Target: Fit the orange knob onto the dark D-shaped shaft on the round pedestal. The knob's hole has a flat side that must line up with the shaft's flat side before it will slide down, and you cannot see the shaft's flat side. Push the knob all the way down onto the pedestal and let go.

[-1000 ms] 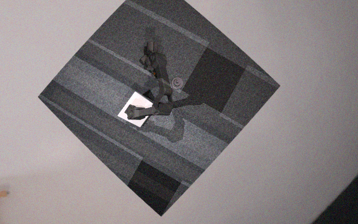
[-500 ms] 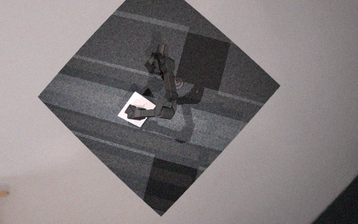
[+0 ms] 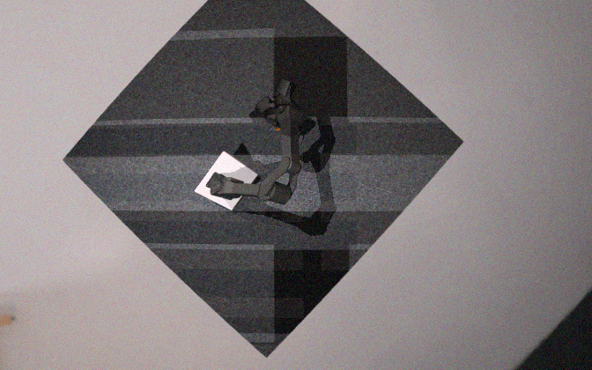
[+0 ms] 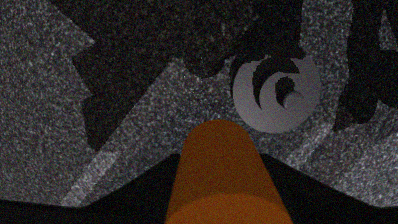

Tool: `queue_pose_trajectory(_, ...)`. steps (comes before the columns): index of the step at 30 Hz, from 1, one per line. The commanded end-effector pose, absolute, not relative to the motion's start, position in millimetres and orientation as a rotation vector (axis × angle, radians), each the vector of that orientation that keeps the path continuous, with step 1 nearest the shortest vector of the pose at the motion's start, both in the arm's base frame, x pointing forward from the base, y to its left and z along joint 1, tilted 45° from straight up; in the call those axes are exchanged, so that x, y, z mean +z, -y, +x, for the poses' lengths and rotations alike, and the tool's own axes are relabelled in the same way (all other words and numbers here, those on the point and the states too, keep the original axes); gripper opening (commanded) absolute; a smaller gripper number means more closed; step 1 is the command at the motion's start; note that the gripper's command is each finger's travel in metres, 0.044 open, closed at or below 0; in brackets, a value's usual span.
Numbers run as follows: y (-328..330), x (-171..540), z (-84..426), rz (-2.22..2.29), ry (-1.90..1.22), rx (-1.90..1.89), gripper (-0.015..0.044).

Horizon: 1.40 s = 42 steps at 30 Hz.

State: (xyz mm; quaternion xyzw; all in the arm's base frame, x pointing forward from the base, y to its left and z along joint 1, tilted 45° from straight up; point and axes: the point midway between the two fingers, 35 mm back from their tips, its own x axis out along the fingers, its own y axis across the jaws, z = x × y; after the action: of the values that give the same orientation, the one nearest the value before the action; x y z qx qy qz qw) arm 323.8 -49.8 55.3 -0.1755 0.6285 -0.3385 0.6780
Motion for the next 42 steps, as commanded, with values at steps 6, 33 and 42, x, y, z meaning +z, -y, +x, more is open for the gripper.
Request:
queue_pose_trajectory(6,72.6,68.8,328.2,-0.405,-1.402,-0.765,0.0)
queue_pose_trajectory(33,122.0,67.8,328.4,-0.415,-1.398,-0.785,0.0)
queue_pose_trajectory(42,121.6,69.9,328.9,-0.412,-1.396,-0.788,0.0)
